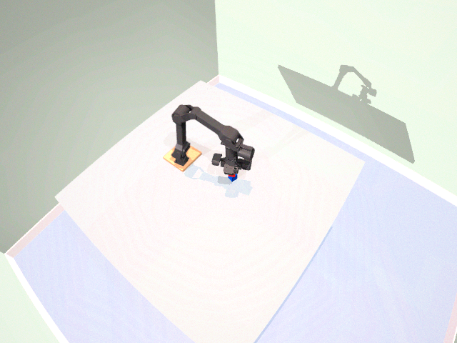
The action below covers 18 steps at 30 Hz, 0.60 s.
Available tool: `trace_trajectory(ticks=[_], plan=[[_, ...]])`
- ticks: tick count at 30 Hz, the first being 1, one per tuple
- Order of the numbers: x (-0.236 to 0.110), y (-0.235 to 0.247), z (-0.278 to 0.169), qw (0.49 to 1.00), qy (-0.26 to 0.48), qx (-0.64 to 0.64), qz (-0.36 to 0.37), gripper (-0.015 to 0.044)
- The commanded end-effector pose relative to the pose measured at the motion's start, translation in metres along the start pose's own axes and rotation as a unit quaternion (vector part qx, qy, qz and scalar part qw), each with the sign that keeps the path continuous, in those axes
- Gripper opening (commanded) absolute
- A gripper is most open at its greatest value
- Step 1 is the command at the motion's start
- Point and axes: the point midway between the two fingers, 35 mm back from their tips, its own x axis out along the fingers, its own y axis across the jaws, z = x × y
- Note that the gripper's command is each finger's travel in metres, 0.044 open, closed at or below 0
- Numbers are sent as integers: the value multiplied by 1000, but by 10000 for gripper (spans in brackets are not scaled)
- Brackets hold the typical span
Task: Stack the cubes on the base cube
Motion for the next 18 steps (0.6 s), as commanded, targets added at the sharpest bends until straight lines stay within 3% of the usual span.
trace_trajectory(ticks=[1,18], plan=[[9,-1,0,1000,0,1,-3,105],[23,0,0,1000,0,1,-3,105]])
